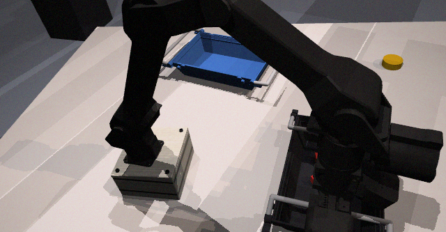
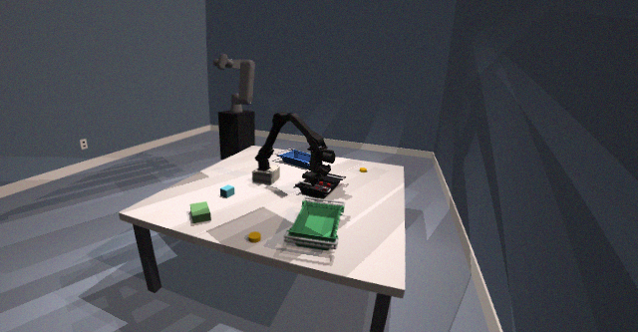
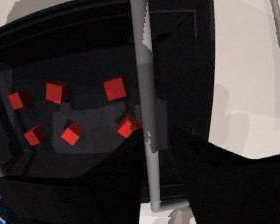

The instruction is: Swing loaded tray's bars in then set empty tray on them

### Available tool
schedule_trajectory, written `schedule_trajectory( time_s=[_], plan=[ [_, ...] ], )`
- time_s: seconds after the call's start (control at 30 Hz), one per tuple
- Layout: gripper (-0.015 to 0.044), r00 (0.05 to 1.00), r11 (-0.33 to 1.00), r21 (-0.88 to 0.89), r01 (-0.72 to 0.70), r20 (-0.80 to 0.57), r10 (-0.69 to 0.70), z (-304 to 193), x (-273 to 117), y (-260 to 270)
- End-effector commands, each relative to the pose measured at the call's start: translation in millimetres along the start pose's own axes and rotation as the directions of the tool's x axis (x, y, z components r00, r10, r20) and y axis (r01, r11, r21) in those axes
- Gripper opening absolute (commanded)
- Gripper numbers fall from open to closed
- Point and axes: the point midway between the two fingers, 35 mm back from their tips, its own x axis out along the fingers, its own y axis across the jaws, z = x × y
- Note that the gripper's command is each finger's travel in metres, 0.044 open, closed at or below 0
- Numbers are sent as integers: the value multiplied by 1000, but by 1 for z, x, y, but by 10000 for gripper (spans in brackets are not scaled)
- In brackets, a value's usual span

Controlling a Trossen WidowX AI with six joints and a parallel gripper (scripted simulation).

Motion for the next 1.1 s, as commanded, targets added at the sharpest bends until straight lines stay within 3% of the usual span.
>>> schedule_trajectory(
  time_s=[0.0,0.87,0.97,1.07],
  plan=[
    [88,1000,1000,8,6,17,-6,3,-25,-2],
    [88,1000,1000,3,3,19,-4,3,-30,-2],
    [9,1000,1000,3,3,19,-4,3,-30,-2],
    [0,1000,1000,3,3,19,-4,3,-30,-2]
  ],
)
